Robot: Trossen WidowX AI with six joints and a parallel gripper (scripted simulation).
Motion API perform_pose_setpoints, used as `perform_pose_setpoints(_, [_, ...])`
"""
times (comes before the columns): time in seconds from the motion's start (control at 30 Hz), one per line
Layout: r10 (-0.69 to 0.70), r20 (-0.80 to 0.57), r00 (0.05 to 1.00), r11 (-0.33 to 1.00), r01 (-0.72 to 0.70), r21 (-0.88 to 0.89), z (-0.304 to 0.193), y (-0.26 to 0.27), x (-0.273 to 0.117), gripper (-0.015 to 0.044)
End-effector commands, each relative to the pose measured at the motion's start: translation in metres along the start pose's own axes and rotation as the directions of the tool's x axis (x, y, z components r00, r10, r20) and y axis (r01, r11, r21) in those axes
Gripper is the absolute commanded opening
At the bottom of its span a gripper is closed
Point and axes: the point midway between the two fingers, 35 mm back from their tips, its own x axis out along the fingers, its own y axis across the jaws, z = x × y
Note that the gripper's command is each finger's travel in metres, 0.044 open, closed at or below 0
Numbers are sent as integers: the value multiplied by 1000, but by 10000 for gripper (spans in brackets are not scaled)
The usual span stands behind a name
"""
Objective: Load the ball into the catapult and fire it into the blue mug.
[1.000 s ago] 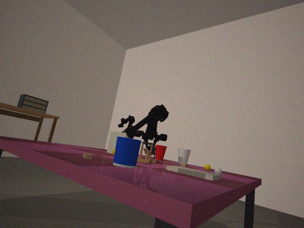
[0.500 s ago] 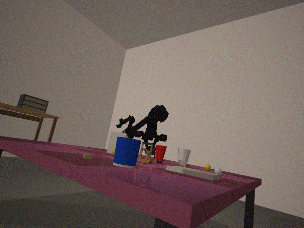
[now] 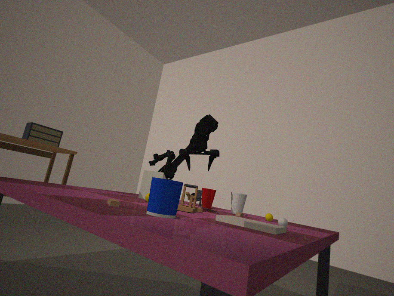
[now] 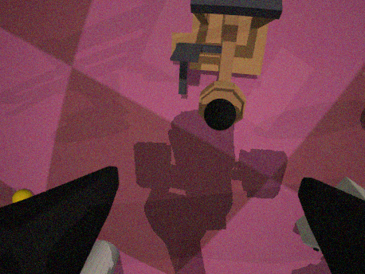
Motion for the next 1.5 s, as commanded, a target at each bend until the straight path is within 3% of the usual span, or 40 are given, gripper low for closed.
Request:
perform_pose_setpoints(0.0, [-11, 11, 1000, 1000, 12, -24, 16, -3, 11, 440])
perform_pose_setpoints(0.47, [73, 415, 907, 975, 23, -222, 151, -26, -25, 440])
perform_pose_setpoints(0.93, [177, 757, 628, 938, 126, -324, 264, -54, -97, 440])
perform_pose_setpoints(1.03, [188, 786, 589, 934, 139, -328, 274, -58, -106, 440])
perform_pose_setpoints(1.47, [186, 786, 590, 935, 139, -326, 279, -57, -106, 440])
